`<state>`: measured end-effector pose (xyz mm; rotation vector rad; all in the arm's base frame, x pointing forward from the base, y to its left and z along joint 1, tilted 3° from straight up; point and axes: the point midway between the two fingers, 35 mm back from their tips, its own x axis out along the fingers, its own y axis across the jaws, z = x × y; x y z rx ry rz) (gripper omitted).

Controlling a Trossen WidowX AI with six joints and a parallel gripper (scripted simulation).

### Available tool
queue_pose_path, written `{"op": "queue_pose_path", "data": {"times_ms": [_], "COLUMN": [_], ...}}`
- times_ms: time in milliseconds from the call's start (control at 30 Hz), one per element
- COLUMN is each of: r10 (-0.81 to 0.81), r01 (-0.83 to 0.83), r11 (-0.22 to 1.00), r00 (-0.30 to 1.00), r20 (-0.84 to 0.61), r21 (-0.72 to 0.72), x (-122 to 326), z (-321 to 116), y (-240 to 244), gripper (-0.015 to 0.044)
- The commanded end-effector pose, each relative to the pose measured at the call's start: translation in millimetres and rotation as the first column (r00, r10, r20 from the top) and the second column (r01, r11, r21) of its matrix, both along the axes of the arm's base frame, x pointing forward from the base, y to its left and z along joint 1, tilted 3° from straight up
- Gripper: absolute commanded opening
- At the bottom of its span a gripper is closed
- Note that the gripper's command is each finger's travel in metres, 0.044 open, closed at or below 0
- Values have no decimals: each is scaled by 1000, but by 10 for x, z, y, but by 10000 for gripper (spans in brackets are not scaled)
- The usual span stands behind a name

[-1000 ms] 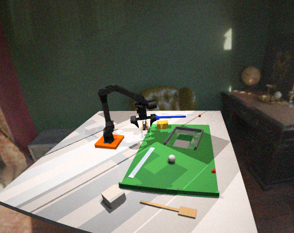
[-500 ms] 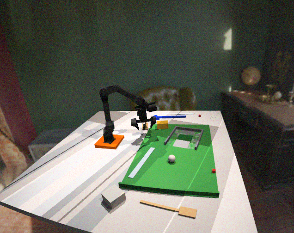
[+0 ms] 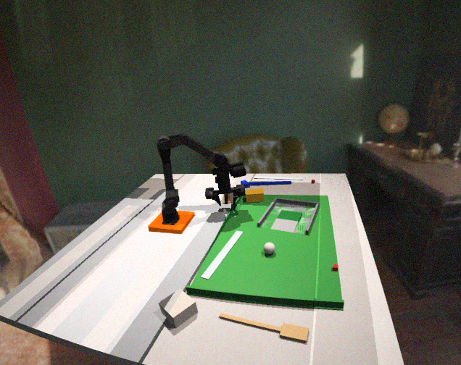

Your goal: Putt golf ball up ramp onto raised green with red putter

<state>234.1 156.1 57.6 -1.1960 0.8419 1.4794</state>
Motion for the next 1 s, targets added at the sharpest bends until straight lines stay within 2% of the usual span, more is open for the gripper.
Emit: {"op": "queue_pose_path", "data": {"times_ms": [0, 200, 433, 533, 967], "r10": [0, 0, 0, 0, 0], "r01": [0, 0, 0, 0, 0], "r11": [1000, 1000, 1000, 1000, 1000], "r00": [1000, 1000, 1000, 1000, 1000], "r20": [1, 1, 1, 1, 0], "r21": [0, 0, 0, 0, 0], "x": [2, 2, 2, 7, -13], "z": [6, 6, 6, 56, 745], "y": [1, 1, 1, 4, -2], "gripper": [204, 46, 0, 0, 0]}}
